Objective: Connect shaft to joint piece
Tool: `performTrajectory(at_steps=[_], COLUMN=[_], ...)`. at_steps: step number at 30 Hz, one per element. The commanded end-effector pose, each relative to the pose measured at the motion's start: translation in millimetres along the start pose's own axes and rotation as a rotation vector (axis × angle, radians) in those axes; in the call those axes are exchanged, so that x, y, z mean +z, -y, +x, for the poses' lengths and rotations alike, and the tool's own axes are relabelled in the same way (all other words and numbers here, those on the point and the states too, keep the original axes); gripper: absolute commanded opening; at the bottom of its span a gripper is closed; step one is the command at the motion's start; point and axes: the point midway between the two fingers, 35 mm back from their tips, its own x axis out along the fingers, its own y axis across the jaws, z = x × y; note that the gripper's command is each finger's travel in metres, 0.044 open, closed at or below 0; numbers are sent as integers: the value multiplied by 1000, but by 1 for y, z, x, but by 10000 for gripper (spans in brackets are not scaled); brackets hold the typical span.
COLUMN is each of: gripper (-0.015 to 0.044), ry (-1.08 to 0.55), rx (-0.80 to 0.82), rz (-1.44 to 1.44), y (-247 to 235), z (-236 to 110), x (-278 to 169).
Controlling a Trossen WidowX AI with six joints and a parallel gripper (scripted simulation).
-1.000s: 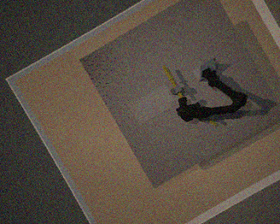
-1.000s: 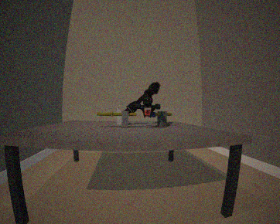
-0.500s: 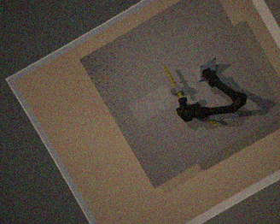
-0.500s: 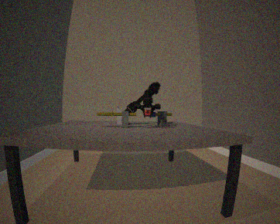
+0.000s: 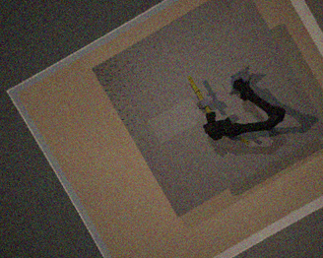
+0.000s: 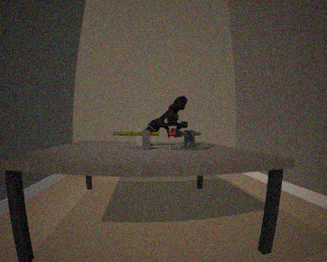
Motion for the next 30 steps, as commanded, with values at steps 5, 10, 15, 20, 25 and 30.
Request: performTrajectory(at_steps=[5,10,15,20,25,30], gripper=[42,0,0,0,0,0], ry=[0,0,-9,-29,-44,-59], rx=[0,0,-8,-26,-39,-51], rz=[0,0,39,126,198,269], y=[0,0,2,7,10,14], z=[0,0,0,2,2,3], x=[0,0,0,-1,-1,-2])
